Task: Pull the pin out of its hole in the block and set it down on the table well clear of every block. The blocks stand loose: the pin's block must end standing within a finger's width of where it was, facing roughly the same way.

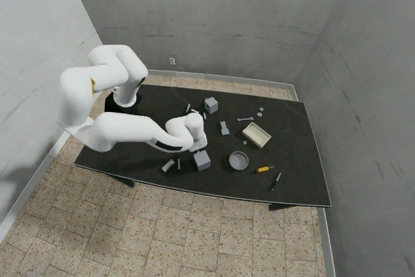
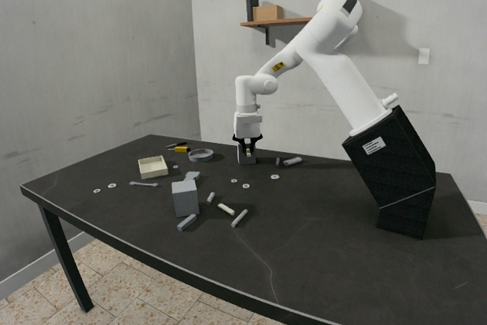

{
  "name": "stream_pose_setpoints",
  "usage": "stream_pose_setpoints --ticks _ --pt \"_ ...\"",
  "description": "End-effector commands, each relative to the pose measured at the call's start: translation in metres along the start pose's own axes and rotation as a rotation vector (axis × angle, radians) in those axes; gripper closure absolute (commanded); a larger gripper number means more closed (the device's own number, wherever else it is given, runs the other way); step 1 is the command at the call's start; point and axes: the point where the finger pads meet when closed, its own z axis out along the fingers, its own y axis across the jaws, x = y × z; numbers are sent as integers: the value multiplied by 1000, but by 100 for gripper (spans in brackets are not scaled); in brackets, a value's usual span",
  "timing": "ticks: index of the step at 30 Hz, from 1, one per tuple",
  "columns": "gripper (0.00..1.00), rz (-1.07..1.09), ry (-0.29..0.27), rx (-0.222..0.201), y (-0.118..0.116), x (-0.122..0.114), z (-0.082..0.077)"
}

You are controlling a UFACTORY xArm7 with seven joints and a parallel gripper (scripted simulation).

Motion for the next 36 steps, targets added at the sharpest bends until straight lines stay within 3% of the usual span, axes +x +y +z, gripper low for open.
stream_pose_setpoints --ticks 1,36 --pt "100 -1 -3 -2 1 1 -1" --pt "100 -1 -5 -3 1 14 0"
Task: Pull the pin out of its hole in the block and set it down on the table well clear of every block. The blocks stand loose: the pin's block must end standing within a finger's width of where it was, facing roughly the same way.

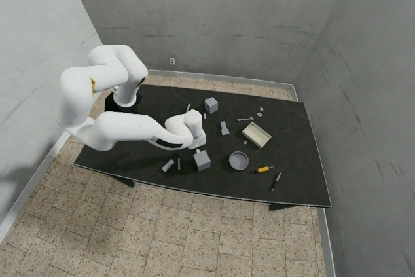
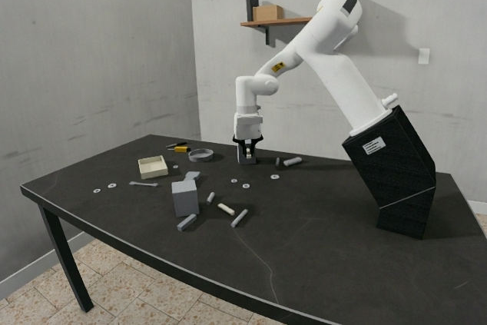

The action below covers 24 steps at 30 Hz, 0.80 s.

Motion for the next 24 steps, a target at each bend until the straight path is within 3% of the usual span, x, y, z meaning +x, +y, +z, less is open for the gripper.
stream_pose_setpoints --ticks 1,24 --pt "100 0 -3 -2 1 0 -1" --pt "100 0 -1 -1 0 4 0"
